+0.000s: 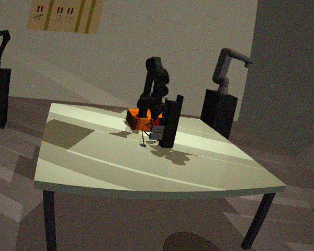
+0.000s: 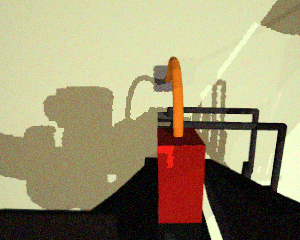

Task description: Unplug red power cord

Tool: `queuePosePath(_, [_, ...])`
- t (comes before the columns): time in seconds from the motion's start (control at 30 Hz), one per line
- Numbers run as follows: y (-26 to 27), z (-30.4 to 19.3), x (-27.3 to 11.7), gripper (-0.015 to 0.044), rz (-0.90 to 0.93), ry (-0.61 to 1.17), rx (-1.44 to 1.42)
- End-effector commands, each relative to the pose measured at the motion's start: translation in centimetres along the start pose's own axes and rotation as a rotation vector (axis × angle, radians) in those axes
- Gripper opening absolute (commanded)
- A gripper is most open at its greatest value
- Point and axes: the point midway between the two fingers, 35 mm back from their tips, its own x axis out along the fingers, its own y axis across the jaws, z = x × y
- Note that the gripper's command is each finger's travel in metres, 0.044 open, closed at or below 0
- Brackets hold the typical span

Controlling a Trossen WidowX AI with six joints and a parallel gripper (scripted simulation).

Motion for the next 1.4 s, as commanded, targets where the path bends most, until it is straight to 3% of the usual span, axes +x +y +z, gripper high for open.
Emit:
queuePosePath(0.0, [0.1, 1.6, -0.3, 0.0, 0.005, -0.028, 0.015])
queuePosePath(0.37, [0.0, 3.4, -0.4, 0.0, 0.004, -0.03, 0.015])
queuePosePath(0.8, [-0.1, 2.4, -0.2, 0.0341, 0.002, -0.031, 0.018])
queuePosePath(0.93, [0.0, 4.7, -0.7, 0.044, 0.002, -0.033, 0.018])
queuePosePath(1.07, [-0.2, 8.2, -1.6, 0.044, 0.002, -0.037, 0.017])
queuePosePath(1.37, [-0.2, 8.4, -1.6, 0.044, 0.002, -0.037, 0.017])
